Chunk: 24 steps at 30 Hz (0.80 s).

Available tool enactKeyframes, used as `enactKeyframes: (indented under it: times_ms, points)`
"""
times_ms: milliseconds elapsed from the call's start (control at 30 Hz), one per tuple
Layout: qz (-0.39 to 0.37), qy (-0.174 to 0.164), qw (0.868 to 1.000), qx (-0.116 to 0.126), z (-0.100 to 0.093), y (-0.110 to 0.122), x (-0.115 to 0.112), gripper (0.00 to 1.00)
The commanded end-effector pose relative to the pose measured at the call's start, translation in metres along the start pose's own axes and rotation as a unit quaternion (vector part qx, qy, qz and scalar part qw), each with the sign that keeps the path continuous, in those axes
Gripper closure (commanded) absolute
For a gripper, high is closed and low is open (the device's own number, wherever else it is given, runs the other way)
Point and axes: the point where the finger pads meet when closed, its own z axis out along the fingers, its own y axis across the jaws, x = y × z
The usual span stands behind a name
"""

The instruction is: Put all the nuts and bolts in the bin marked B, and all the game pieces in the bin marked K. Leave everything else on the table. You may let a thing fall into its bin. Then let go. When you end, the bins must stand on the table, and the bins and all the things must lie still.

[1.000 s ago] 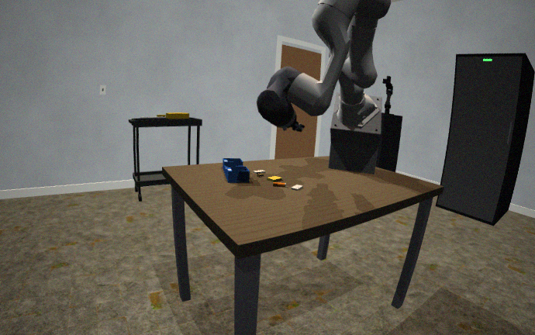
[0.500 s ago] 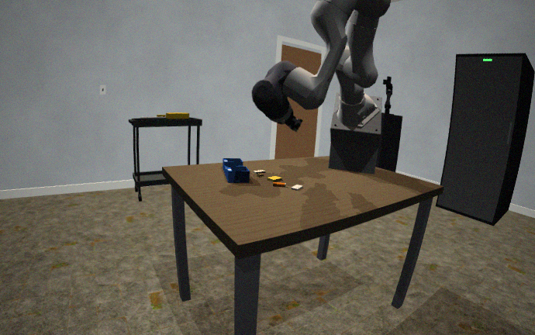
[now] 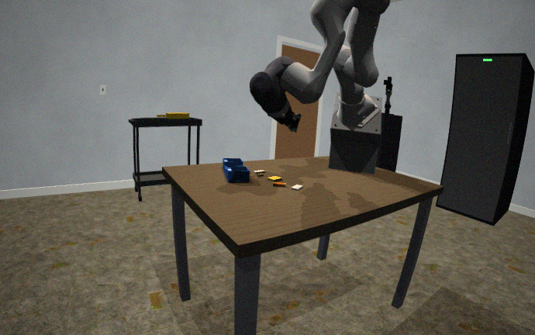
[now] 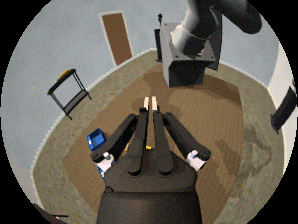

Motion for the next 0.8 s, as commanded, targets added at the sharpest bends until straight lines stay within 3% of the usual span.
enactKeyframes:
  times_ms: [0,400,767]
  points:
    - [-0.076,-0.017,0.997,-0.005,-0.0005,-0.0013,-0.0032,0.95]
    - [-0.140,-0.046,0.989,-0.010,-0.0007,-0.0056,-0.0048,0.95]
    - [-0.220,-0.080,0.972,-0.009,-0.0015,-0.0100,-0.0065,0.95]
